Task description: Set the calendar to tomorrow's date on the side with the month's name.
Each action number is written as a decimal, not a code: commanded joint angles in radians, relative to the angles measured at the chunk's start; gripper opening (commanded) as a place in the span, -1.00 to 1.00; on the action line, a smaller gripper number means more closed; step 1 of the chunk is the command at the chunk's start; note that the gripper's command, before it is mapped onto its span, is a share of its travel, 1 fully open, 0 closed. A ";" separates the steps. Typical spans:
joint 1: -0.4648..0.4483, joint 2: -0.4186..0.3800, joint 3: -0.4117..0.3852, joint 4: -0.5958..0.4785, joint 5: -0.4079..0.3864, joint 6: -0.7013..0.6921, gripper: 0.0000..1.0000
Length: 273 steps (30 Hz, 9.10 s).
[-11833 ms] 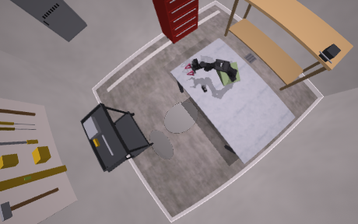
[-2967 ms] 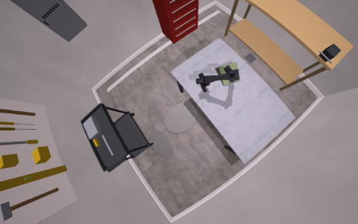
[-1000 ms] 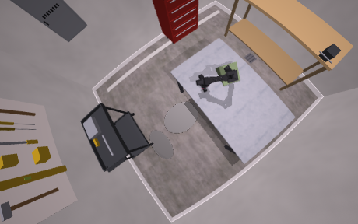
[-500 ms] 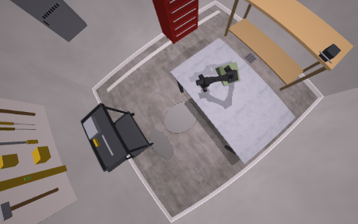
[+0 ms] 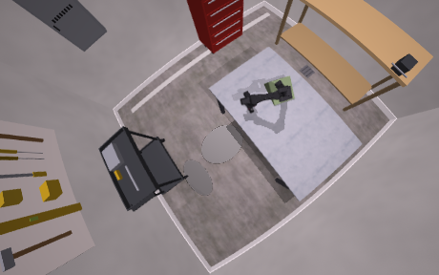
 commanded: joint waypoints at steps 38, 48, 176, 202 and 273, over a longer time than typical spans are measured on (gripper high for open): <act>-0.041 -0.045 0.056 -0.111 0.002 -0.041 -0.49; -0.124 -0.099 0.225 -0.376 0.009 -0.134 -0.49; 0.254 -0.452 -0.451 0.139 0.006 -0.807 -0.49; 0.260 -0.444 -0.458 0.158 0.007 -0.800 -0.49; 0.261 -0.443 -0.459 0.159 0.007 -0.799 -0.49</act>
